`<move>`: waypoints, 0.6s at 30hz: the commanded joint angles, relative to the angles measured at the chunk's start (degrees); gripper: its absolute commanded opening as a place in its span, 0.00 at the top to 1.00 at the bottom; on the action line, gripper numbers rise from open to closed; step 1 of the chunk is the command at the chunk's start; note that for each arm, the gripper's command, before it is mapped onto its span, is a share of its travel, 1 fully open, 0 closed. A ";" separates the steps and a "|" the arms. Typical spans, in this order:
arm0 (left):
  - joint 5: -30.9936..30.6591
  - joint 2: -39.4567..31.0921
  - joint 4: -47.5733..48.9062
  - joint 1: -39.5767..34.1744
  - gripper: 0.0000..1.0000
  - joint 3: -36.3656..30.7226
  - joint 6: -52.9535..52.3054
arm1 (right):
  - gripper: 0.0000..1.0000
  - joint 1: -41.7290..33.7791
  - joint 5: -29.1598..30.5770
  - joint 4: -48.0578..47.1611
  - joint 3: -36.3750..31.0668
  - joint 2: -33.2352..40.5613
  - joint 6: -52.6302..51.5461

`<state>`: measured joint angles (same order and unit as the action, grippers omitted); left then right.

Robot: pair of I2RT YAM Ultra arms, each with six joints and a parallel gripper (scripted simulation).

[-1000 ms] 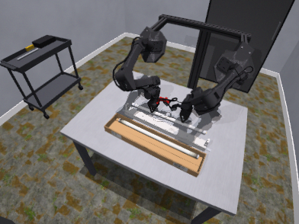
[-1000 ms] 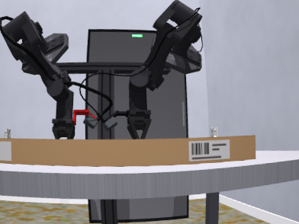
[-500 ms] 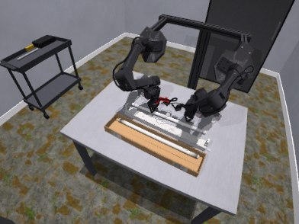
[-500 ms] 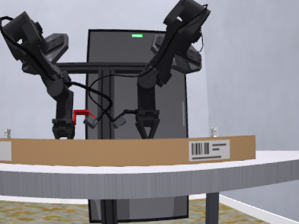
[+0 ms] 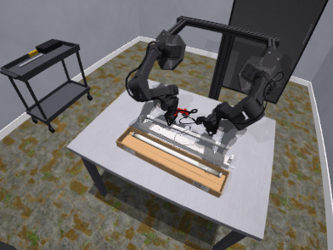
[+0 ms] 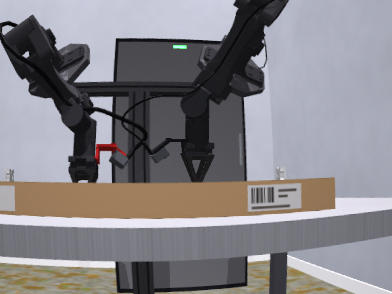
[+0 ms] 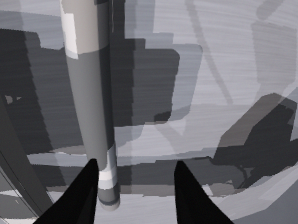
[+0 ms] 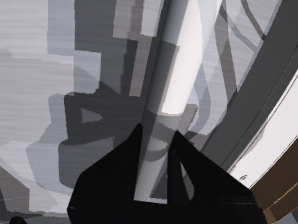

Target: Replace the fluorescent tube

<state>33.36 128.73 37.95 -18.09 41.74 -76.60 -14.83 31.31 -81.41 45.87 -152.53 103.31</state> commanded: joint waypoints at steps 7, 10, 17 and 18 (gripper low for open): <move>3.39 -3.30 -18.76 -4.72 0.51 9.06 5.15 | 0.89 -0.84 -0.90 1.29 -0.49 -2.05 0.46; 3.64 -3.42 -21.11 -5.59 0.51 11.49 6.11 | 0.89 -0.84 -0.90 1.29 -0.49 -2.05 0.46; 1.75 -3.90 -19.34 -6.10 0.51 12.73 6.05 | 0.89 -0.84 -0.90 1.29 -0.49 -2.05 0.46; 1.75 -3.90 -19.34 -6.10 0.51 12.73 6.05 | 0.89 -0.84 -0.90 1.29 -0.49 -2.05 0.46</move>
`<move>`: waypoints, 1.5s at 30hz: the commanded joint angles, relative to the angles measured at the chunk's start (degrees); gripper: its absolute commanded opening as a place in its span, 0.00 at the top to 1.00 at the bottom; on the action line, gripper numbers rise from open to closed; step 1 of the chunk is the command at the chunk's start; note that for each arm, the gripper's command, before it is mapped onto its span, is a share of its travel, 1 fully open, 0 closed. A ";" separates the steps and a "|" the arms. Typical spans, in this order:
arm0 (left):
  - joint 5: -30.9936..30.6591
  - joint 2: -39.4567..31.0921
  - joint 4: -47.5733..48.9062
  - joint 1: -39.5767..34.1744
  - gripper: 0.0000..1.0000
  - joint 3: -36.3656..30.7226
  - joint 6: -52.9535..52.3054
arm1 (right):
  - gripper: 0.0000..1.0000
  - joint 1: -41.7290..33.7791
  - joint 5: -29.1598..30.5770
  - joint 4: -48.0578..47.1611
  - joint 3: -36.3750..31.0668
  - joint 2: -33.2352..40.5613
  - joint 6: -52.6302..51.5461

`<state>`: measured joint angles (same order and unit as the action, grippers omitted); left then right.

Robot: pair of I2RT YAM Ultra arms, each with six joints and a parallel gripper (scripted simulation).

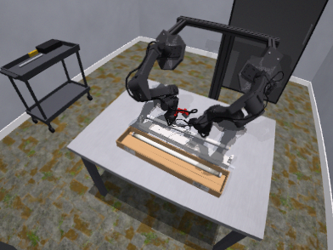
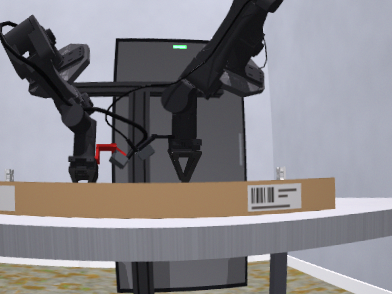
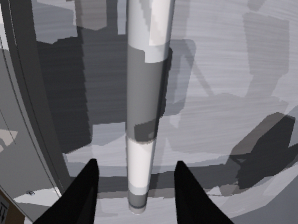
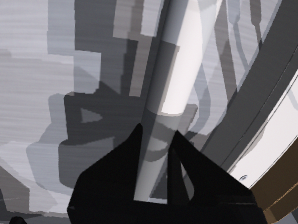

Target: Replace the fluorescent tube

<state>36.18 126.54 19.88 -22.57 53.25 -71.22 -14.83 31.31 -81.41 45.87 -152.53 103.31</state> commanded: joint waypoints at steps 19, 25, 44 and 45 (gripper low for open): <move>-3.75 9.02 5.83 3.54 0.51 6.51 -5.27 | 0.89 -0.84 -0.90 1.29 -0.49 -2.05 0.46; -3.74 9.69 4.36 3.20 0.51 5.15 -5.23 | 0.89 -0.84 -0.90 1.29 -0.49 -2.05 0.46; -3.76 8.43 4.36 2.92 0.89 5.20 -5.27 | 0.89 -0.84 -0.90 1.30 -0.49 -2.05 0.41; -3.76 8.43 4.36 2.92 0.89 5.20 -5.27 | 0.89 -0.84 -0.90 1.30 -0.49 -2.05 0.41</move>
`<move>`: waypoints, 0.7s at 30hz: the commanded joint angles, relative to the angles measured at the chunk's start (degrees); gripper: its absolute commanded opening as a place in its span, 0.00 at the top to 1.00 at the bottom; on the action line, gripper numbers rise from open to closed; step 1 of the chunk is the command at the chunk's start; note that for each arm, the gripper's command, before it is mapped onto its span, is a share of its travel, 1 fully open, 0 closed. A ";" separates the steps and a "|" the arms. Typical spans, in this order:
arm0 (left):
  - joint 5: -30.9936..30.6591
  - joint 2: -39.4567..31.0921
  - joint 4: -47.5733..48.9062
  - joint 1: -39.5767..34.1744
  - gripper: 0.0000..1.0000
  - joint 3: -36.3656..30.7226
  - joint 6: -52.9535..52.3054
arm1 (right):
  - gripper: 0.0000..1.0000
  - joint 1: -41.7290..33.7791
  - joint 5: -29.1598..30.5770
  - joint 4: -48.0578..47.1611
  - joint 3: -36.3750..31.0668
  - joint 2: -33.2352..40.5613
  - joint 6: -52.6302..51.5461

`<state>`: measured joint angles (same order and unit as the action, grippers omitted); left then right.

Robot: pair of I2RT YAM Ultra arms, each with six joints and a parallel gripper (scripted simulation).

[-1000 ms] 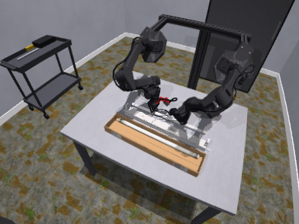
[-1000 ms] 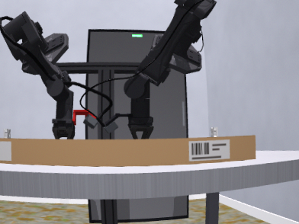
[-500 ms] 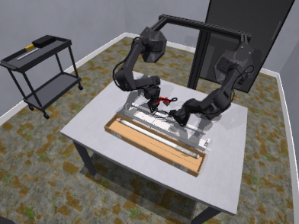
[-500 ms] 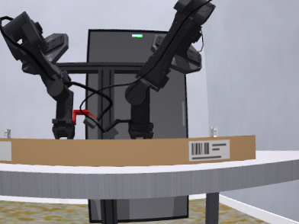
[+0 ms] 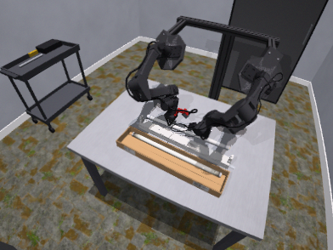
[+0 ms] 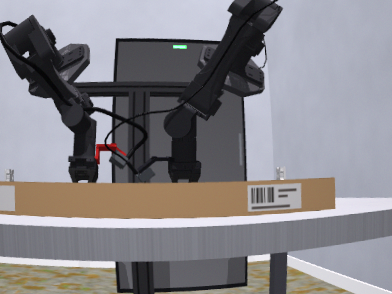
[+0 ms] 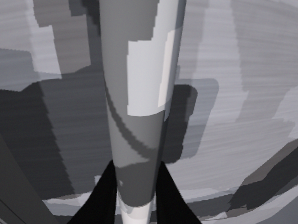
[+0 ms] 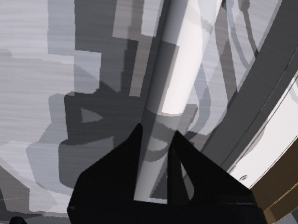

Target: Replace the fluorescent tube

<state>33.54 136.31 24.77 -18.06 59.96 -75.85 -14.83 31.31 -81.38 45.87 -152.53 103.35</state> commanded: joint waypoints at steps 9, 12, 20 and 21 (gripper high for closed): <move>-1.11 -1.34 -0.53 -1.58 0.89 -1.51 -0.63 | 0.51 -0.85 -0.89 1.29 -0.49 -2.05 0.10; -1.11 -1.34 -0.53 -1.58 0.89 -1.51 -0.63 | 0.51 -0.85 -0.89 1.29 -0.49 -2.05 0.10; -1.11 -1.34 -0.53 -1.58 0.89 -1.51 -0.63 | 0.51 -0.85 -0.89 1.29 -0.49 -2.05 0.10; -1.11 -1.34 -0.53 -1.58 0.89 -1.51 -0.63 | 0.51 -1.42 -0.63 1.01 -2.48 0.77 -0.41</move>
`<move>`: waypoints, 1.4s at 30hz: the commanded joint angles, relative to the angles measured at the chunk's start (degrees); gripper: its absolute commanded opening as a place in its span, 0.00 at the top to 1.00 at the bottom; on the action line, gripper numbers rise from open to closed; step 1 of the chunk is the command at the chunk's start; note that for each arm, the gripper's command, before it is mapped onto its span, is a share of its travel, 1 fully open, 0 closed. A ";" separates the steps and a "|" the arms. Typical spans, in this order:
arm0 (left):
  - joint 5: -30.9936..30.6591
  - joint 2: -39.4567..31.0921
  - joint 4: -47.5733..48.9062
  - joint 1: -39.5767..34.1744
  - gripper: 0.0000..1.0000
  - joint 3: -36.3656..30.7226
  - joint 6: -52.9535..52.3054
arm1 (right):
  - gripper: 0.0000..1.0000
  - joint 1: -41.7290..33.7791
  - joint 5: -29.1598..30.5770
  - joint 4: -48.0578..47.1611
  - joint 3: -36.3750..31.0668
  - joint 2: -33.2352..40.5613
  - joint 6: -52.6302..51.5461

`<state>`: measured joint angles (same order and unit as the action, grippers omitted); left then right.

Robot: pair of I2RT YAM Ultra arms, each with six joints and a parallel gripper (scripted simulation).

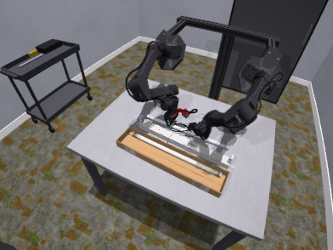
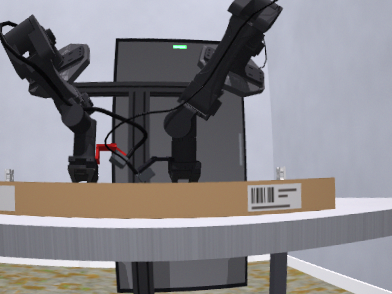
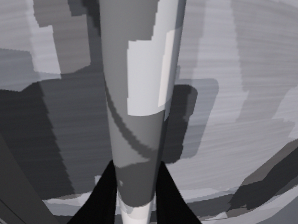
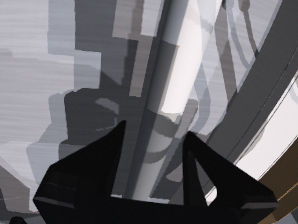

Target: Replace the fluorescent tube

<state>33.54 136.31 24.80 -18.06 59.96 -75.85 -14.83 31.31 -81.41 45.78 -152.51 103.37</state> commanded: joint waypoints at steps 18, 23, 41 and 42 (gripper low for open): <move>-1.11 -1.34 -0.55 -1.58 0.89 -1.51 -0.63 | 0.51 -7.06 4.79 -4.06 -11.54 5.24 -3.41; -1.11 -1.34 -0.55 -1.58 0.89 -1.51 -0.63 | 0.51 -6.23 4.06 -2.73 -10.47 5.29 -3.31; -1.11 -1.34 -0.55 -1.58 0.89 -1.51 -0.63 | 0.51 -6.99 4.65 28.93 -4.79 16.15 -12.16; -1.11 -1.34 -0.55 -1.58 0.89 -1.51 -0.63 | 0.51 -7.00 4.68 31.14 -4.38 16.98 -12.78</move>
<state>33.54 136.31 24.80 -18.06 59.96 -75.85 -20.49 36.51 -59.75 39.38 -138.52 93.41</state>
